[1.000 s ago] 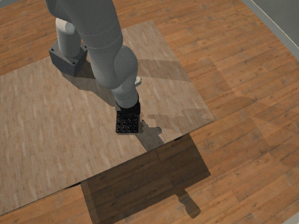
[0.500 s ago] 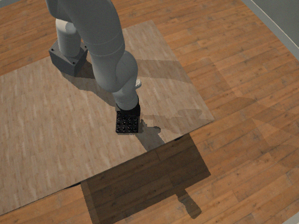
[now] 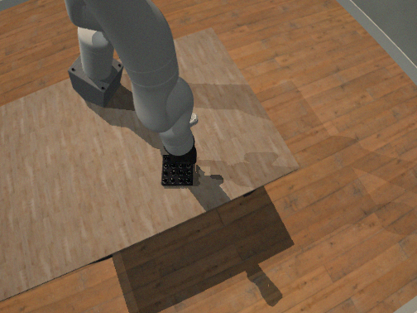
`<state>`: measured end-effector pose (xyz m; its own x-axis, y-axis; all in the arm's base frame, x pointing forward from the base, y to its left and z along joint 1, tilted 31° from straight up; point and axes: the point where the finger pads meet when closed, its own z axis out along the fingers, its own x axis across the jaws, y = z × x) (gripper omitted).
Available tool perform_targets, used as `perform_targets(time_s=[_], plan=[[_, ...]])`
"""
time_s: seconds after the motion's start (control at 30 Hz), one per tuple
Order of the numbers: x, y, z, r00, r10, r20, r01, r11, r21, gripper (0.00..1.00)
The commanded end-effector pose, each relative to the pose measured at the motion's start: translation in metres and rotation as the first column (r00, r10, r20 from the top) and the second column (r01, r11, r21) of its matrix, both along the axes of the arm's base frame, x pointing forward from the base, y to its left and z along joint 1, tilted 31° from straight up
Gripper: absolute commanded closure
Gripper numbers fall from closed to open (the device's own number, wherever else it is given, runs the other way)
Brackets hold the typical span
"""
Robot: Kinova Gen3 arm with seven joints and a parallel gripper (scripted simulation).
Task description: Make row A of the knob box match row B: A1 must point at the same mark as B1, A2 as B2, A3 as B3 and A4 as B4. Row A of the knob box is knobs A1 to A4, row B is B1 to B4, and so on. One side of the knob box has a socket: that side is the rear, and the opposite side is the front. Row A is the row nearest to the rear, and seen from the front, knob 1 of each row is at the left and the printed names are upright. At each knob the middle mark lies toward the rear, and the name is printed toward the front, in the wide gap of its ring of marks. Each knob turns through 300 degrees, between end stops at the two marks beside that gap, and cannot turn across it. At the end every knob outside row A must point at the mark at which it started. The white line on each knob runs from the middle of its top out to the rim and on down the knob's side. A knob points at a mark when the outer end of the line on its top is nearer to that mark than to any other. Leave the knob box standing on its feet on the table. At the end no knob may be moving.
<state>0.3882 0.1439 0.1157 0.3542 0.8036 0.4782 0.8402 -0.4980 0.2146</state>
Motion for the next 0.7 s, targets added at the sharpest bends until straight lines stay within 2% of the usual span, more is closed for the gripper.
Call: perform_targets(time_s=[0.0, 0.67], plan=[[-0.0015, 0.0062, -0.0031, 1.000, 0.013, -0.003, -0.013, 1.000, 0.000, 0.54], [0.0019, 0.0089, -0.0093, 1.000, 0.013, -0.003, -0.013, 1.000, 0.000, 0.54]])
